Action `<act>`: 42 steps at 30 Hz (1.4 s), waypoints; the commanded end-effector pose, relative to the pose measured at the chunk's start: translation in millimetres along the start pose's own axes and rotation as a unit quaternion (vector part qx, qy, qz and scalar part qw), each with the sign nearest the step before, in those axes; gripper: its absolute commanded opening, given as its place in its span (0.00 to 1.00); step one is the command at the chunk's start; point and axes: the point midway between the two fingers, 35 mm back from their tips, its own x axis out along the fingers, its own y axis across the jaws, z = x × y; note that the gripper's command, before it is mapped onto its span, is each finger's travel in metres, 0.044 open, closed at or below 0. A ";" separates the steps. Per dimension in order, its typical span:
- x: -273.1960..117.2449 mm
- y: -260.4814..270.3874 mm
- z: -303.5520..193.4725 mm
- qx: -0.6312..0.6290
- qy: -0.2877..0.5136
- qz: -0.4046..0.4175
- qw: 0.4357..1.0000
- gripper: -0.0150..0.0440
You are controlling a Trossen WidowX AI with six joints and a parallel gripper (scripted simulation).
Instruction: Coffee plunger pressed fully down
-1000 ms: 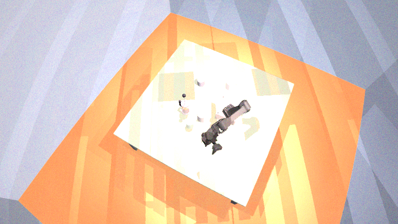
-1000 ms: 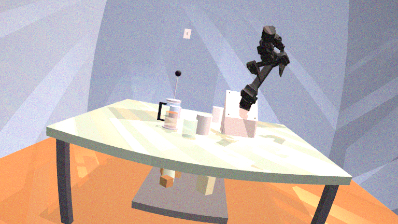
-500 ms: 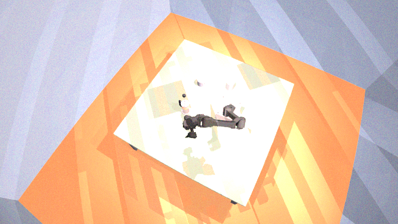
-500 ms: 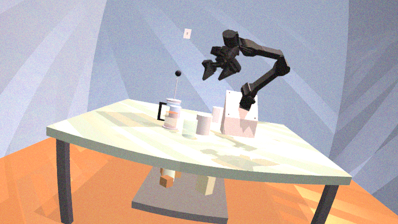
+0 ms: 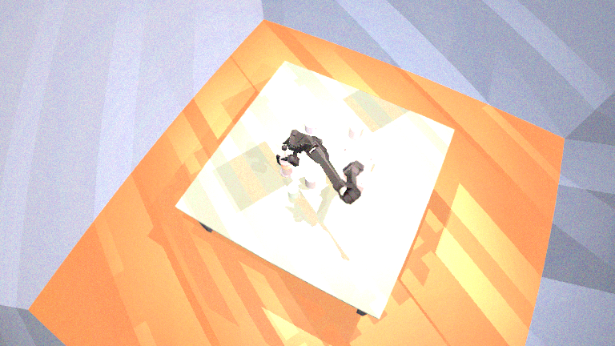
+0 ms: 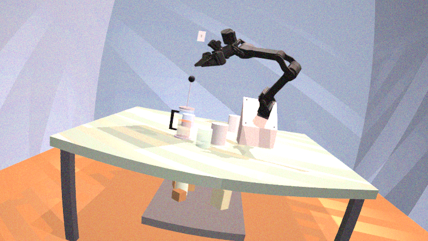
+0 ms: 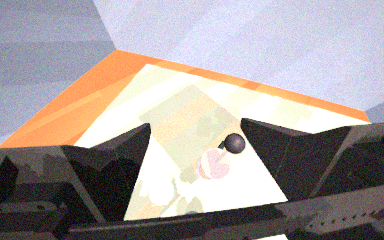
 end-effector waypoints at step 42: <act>39.7 -58.6 -50.2 0.017 -0.043 -0.033 0.998 1.00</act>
